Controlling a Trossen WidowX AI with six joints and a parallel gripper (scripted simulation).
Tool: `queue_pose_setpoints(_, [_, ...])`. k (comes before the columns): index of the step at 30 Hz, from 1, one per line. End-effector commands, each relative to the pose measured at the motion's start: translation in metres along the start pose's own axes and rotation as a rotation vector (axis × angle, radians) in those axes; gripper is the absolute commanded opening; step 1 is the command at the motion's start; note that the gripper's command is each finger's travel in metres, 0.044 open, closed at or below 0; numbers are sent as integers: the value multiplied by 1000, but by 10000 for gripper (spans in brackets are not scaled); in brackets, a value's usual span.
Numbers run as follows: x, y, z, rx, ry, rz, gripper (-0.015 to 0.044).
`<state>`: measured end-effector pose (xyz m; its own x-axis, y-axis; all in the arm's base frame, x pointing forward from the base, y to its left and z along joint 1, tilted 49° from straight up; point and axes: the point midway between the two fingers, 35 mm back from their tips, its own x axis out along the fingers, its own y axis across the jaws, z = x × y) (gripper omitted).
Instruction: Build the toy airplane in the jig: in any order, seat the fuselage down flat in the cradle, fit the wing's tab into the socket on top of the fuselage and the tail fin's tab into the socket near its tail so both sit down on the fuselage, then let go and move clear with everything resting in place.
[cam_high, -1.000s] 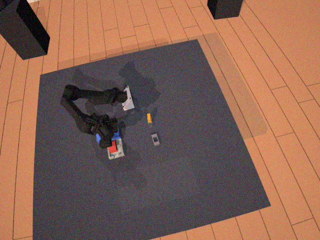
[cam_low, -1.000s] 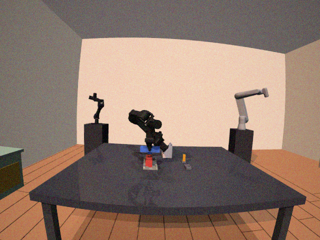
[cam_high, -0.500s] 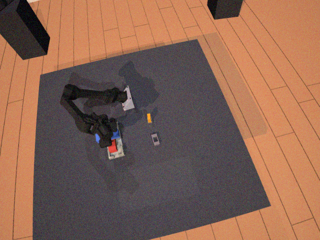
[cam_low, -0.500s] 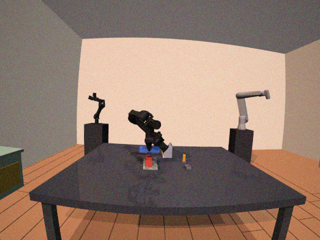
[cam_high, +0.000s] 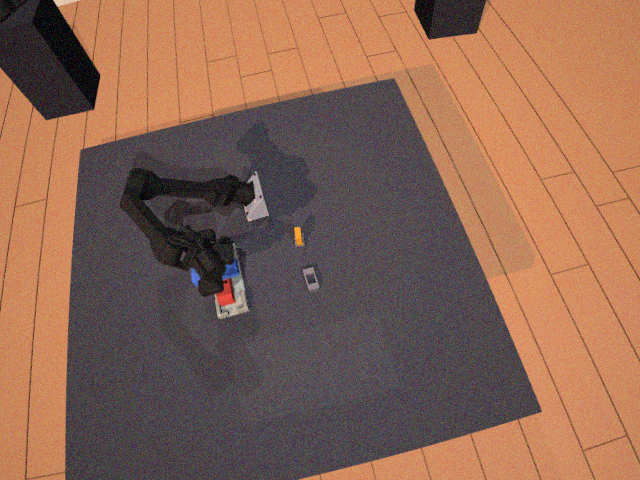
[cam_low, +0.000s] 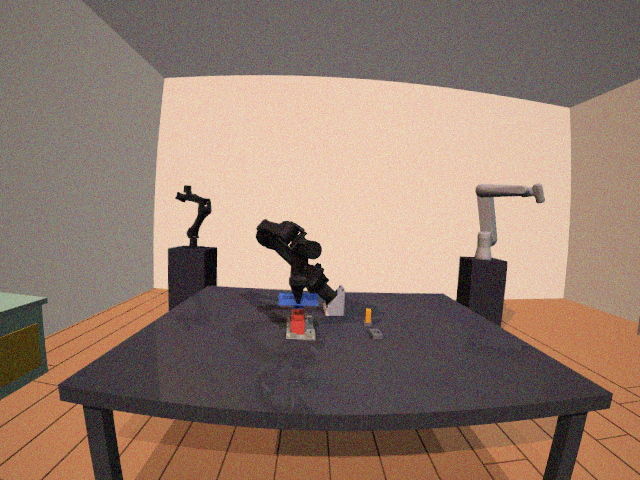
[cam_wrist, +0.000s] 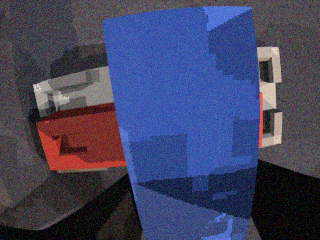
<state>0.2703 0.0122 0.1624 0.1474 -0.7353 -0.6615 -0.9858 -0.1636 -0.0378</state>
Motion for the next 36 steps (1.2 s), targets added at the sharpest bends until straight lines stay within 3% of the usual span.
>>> queue_pose_setpoints(1, [5,0,-1,-3,5,-2,195])
queue_pose_setpoints(27, [39,0,-2,-2,8,-3,195])
queue_pose_setpoints(32, [37,-1,-2,4,1,-2,161])
queue_pose_setpoints(36, [37,-1,-2,4,1,-2,56])
